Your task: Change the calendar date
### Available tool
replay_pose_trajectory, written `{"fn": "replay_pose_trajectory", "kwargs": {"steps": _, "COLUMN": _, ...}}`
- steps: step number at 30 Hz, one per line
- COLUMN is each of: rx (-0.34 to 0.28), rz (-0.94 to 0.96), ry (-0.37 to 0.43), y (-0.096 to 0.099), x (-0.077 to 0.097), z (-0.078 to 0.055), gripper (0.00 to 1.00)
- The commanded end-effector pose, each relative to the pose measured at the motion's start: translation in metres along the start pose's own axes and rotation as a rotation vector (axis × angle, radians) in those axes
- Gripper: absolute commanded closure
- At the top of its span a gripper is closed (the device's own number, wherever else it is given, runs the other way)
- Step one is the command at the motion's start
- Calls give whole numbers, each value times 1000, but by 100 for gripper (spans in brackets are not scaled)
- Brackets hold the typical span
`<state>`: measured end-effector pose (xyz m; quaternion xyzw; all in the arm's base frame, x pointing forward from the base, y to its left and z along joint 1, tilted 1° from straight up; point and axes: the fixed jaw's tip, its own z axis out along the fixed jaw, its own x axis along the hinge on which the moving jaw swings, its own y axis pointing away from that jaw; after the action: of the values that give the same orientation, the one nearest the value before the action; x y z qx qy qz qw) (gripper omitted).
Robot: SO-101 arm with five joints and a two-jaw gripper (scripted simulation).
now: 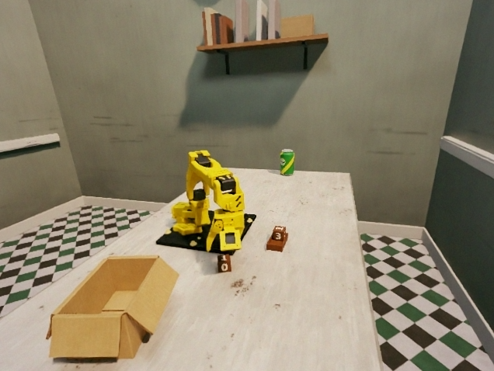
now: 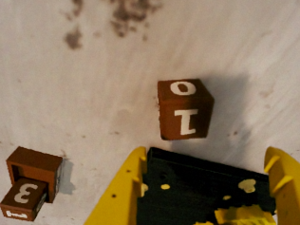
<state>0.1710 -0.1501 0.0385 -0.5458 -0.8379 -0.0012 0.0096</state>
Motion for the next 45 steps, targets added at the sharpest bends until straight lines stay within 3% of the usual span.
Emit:
{"fn": "replay_pose_trajectory", "kwargs": {"steps": 1, "rx": 3, "rz": -15, "ry": 9, "y": 2, "x": 1, "z": 1, "gripper": 65}}
{"fn": "replay_pose_trajectory", "kwargs": {"steps": 28, "rx": 2, "rz": -29, "ry": 6, "y": 5, "x": 1, "z": -1, "gripper": 65}}
{"fn": "replay_pose_trajectory", "kwargs": {"steps": 45, "rx": 2, "rz": -29, "ry": 6, "y": 6, "x": 0, "z": 16, "gripper": 65}}
